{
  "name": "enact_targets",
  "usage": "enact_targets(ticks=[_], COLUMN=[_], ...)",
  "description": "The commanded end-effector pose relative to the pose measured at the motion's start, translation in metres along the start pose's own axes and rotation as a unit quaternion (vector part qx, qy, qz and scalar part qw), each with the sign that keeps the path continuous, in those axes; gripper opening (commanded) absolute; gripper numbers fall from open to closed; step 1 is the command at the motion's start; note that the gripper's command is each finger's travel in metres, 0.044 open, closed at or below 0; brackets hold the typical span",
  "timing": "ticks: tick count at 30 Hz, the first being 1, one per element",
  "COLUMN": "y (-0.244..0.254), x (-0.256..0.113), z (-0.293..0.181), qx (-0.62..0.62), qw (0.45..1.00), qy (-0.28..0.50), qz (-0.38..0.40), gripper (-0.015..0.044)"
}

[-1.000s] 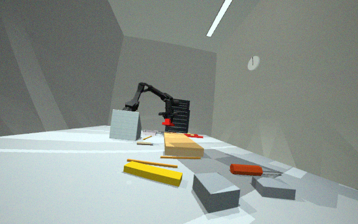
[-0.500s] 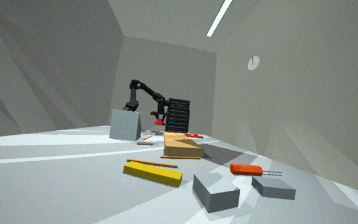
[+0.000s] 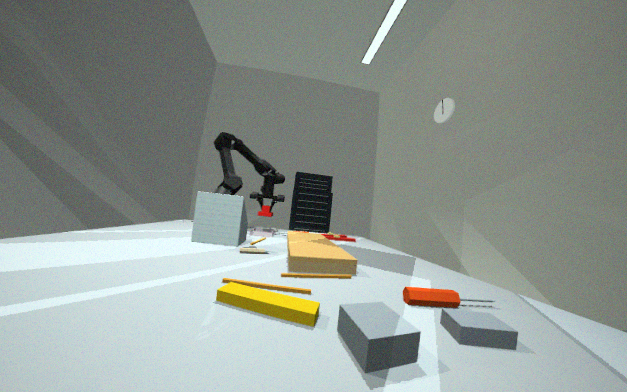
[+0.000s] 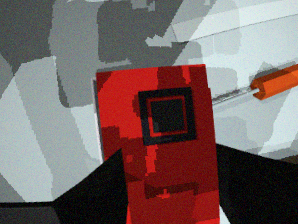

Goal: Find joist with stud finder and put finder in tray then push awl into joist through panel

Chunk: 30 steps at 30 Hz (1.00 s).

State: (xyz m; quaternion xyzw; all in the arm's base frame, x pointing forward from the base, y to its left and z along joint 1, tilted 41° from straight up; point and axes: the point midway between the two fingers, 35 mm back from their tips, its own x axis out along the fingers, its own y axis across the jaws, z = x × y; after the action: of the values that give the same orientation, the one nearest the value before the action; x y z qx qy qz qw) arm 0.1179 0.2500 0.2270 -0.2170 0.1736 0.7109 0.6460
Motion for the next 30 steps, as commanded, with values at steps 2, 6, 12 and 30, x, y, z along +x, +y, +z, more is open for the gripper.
enact_targets(ticks=[2,6,12,30], y=[0.005,0.004,0.002,0.001], x=[0.001,0.008,0.019,0.052], z=[0.0,-0.002,-0.005,-0.014], qx=[-0.006,-0.006,-0.006,-0.006], qw=[1.0,1.0,1.0,1.0], qy=[-0.003,-0.003,-0.002,-0.002], qz=[0.001,0.001,0.001,0.002], gripper=[0.0,0.0,0.0,0.0])
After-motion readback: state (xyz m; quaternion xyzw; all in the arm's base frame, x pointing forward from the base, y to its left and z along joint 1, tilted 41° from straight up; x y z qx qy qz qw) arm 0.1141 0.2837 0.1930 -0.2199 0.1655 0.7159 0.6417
